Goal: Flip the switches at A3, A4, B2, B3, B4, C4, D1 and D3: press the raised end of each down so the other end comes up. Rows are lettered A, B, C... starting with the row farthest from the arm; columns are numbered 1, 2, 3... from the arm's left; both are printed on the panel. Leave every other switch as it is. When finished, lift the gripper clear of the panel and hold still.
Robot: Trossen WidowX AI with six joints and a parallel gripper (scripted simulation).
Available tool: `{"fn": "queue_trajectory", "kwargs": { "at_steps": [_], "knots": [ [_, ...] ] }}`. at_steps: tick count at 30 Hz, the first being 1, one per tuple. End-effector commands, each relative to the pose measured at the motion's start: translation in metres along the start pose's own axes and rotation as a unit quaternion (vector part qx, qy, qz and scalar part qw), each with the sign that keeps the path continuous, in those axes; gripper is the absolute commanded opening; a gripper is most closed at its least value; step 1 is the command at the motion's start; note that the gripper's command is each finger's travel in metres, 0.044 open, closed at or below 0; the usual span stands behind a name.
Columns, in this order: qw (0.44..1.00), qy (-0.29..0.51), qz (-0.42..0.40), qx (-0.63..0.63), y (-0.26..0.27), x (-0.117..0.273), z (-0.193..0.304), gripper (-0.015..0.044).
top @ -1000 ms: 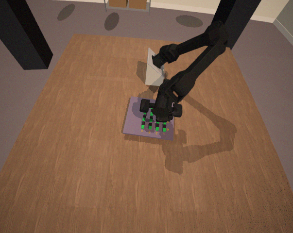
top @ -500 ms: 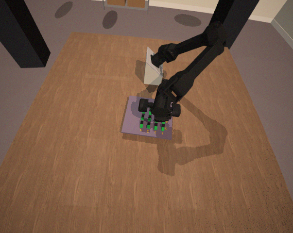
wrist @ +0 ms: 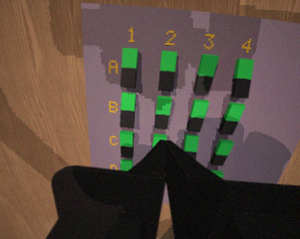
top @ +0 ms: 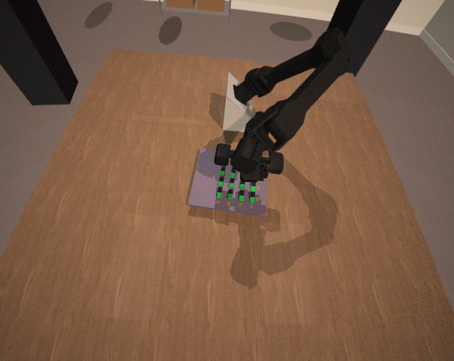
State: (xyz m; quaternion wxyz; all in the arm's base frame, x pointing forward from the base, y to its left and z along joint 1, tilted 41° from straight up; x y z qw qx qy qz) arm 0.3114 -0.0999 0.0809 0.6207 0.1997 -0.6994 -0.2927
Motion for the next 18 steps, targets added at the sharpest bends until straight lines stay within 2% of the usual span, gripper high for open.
{"fn": "queue_trajectory", "kwargs": {
  "at_steps": [1,10,13,18],
  "knots": [
    [1.0,-0.005,0.003,0.005,0.001,0.023,-0.001,0.0],
    [1.0,-0.006,0.004,0.005,-0.036,0.023,-0.015,0.0],
    [1.0,0.005,0.002,0.005,-0.036,-0.007,-0.018,0.0],
    [1.0,0.007,0.001,0.005,-0.036,-0.012,-0.018,0.0]
  ]
}}
Point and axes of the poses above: the point midway between the two fingers, 35 mm back from their tips, its own x axis back along the fingers, its own y axis across the jaws, z = x × y, the point moved 8 cm from there along x, back along the fingers, and after that the axes turned 8 degrees about x, right-handed, at the moved point
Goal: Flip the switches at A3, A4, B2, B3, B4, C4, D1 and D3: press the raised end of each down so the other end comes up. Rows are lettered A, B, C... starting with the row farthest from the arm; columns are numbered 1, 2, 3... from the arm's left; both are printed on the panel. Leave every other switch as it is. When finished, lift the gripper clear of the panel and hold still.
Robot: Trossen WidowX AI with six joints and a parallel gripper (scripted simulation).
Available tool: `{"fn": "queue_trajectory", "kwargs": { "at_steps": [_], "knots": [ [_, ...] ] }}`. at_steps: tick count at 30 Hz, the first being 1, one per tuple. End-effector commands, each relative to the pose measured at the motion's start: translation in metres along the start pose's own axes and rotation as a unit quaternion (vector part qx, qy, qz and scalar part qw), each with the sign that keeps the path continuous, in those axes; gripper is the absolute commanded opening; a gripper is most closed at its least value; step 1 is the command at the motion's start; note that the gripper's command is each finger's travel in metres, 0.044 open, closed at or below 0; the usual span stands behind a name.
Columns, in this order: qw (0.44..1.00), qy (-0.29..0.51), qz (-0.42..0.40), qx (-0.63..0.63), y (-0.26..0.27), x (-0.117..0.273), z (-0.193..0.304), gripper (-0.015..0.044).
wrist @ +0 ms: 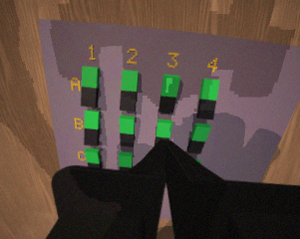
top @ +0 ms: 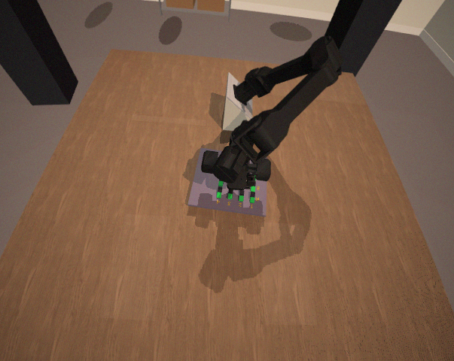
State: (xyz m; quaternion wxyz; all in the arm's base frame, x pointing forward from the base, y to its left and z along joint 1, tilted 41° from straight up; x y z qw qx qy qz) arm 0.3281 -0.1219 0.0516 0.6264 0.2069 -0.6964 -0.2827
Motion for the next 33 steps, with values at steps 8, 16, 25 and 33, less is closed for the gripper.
{"fn": "queue_trajectory", "kwargs": {
  "at_steps": [8,16,25,33],
  "knots": [
    [1.0,-0.003,-0.001,-0.004,-0.002,-0.014,0.0,0.0],
    [1.0,-0.003,-0.001,-0.004,-0.002,-0.025,-0.001,0.0],
    [1.0,-0.003,-0.001,-0.004,-0.002,-0.025,-0.001,0.0],
    [1.0,-0.003,-0.001,-0.004,-0.002,-0.025,-0.001,0.0]
  ]
}}
Point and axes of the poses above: the point midway between the two fingers, 35 mm back from their tips, its own x axis back along the fingers, its own y axis across the jaws, z = x × y, the point moved 8 cm from there along x, back along the fingers, and after that the axes turned 8 degrees about x, right-handed, at the moved point
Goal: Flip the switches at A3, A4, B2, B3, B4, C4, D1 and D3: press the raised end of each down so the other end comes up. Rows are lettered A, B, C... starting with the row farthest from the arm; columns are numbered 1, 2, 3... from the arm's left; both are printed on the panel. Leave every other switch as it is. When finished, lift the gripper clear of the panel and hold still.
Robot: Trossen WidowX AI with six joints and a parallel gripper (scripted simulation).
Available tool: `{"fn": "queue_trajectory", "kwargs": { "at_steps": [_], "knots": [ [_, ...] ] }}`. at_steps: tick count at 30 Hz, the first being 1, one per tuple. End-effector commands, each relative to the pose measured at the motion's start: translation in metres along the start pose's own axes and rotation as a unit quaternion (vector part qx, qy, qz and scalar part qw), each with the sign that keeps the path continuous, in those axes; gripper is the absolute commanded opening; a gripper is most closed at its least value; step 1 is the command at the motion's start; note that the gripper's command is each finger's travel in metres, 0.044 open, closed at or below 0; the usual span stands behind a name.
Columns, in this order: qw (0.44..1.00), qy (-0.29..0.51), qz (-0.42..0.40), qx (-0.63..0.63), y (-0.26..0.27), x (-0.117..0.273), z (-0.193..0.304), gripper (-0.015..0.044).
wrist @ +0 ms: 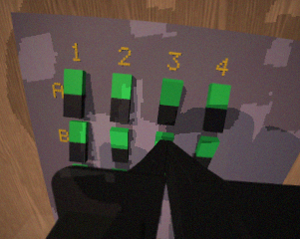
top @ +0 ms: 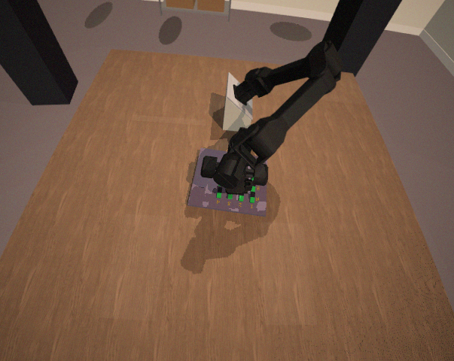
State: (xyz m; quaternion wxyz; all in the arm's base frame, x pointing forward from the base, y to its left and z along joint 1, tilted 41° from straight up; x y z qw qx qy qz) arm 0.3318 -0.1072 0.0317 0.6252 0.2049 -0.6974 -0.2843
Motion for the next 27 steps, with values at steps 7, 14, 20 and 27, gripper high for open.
{"fn": "queue_trajectory", "kwargs": {
  "at_steps": [7,14,20,27],
  "knots": [
    [1.0,-0.001,-0.002,-0.002,0.0001,-0.0013,0.0,0.0],
    [1.0,-0.001,-0.002,-0.002,0.0001,-0.0022,-0.0001,0.0],
    [1.0,-0.001,-0.002,-0.002,0.0001,-0.003,-0.0001,0.0],
    [1.0,-0.001,-0.002,-0.002,0.0001,-0.004,-0.0001,0.0]
  ]
}}
Point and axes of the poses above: the point midway between the two fingers, 35 mm back from their tips, its own x axis back along the fingers, its own y axis across the jaws, z = x × y, the point moved 8 cm from there along x, back along the fingers, and after that the axes turned 8 degrees about x, right-handed, at the moved point
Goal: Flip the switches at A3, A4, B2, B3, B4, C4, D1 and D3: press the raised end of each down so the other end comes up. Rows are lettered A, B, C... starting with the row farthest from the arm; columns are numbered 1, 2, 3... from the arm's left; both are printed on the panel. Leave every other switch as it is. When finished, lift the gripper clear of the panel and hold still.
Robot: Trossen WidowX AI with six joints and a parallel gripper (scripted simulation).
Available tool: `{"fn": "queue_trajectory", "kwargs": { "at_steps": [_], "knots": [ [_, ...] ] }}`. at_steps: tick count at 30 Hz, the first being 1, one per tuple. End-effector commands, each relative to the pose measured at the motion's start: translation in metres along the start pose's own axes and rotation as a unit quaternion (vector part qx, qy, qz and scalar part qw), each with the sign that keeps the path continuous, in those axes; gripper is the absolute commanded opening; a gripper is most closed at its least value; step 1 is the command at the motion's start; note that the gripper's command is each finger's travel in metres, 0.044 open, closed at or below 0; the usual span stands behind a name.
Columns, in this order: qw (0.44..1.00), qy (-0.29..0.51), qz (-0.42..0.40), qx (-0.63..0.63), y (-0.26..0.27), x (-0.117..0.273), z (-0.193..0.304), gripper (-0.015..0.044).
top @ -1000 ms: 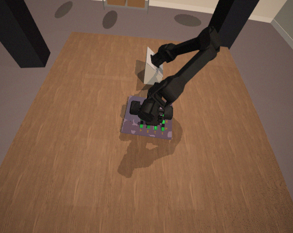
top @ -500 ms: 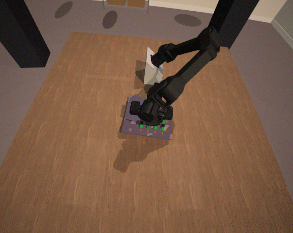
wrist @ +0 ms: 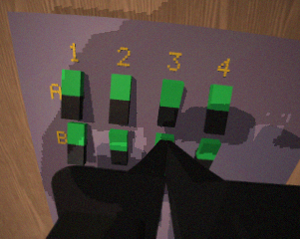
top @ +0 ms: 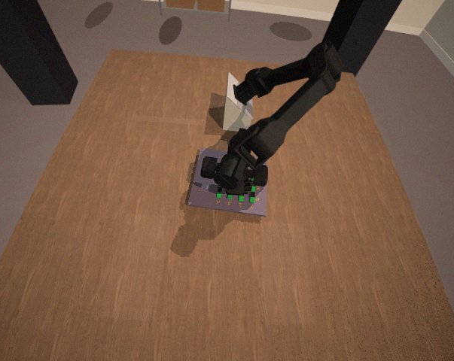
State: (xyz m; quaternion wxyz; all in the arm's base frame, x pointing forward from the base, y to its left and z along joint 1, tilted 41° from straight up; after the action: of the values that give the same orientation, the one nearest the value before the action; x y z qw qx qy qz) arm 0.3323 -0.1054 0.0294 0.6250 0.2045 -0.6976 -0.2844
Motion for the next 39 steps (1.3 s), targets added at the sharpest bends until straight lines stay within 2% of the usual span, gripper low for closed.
{"fn": "queue_trajectory", "kwargs": {
  "at_steps": [1,18,24,28,31,34,37,39],
  "knots": [
    [1.0,0.0,-0.002,-0.002,0.0,-0.001,0.0,0.0],
    [1.0,0.0,-0.002,-0.002,0.0,-0.003,0.0,0.0],
    [1.0,-0.013,0.001,-0.002,0.0,0.062,0.005,0.0],
    [1.0,-0.013,0.001,-0.002,-0.002,0.062,0.005,0.0],
    [1.0,-0.013,0.002,-0.002,-0.031,0.062,0.009,0.0],
    [1.0,-0.013,0.002,-0.002,-0.034,0.062,0.01,0.0],
    [1.0,-0.002,0.0,-0.002,-0.035,0.031,0.006,0.0],
    [1.0,0.0,-0.001,-0.002,-0.035,0.027,0.006,0.0]
  ]
}}
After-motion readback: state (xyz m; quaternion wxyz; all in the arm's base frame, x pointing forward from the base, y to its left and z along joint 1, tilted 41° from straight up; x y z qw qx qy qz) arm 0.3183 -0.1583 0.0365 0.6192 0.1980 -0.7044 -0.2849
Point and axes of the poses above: the point midway between the two fingers, 35 mm back from their tips, its own x axis back along the fingers, its own y axis across the jaws, z = x × y, the point moved 8 cm from there along x, back along the fingers, and after that the axes turned 8 degrees about x, right-handed, at the moved point
